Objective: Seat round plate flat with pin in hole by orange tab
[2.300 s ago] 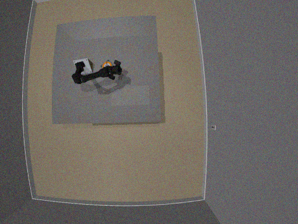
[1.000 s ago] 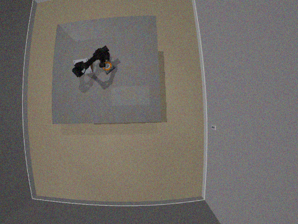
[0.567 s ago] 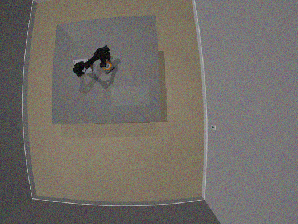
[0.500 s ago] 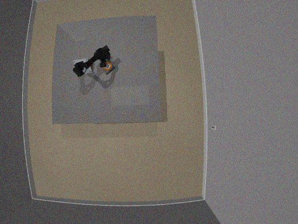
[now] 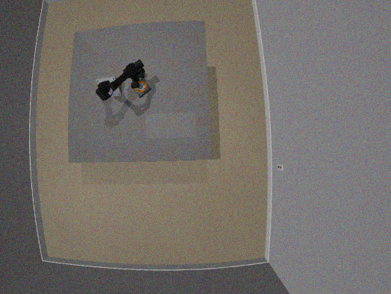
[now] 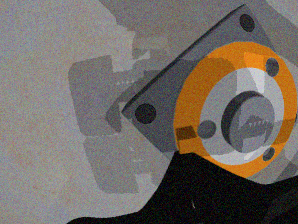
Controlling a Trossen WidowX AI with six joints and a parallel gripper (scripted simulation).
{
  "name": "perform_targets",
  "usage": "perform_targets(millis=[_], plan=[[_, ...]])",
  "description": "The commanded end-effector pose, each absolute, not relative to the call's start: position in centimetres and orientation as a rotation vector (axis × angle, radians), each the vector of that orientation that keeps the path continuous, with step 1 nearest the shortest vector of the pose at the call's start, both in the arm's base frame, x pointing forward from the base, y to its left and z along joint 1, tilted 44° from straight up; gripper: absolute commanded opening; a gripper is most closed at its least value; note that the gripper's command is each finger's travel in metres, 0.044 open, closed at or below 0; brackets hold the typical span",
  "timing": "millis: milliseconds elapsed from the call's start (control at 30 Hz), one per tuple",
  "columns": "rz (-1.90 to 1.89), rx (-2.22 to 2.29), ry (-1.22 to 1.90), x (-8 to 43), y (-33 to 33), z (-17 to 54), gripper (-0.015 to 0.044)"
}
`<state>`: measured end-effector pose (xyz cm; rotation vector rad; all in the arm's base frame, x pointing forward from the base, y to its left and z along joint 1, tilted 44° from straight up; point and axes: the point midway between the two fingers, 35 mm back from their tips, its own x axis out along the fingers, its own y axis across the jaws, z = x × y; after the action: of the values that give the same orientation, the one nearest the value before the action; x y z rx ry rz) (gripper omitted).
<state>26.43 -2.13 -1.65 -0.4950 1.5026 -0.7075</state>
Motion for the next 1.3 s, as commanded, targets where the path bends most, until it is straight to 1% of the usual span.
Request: perform_targets(millis=[0,1267], plan=[[-0.709,-0.485,1.478,27.16,-2.09,-1.58,0.0000],[-0.709,-0.485,1.478,27.85,-2.15,-1.57,0.0000]])
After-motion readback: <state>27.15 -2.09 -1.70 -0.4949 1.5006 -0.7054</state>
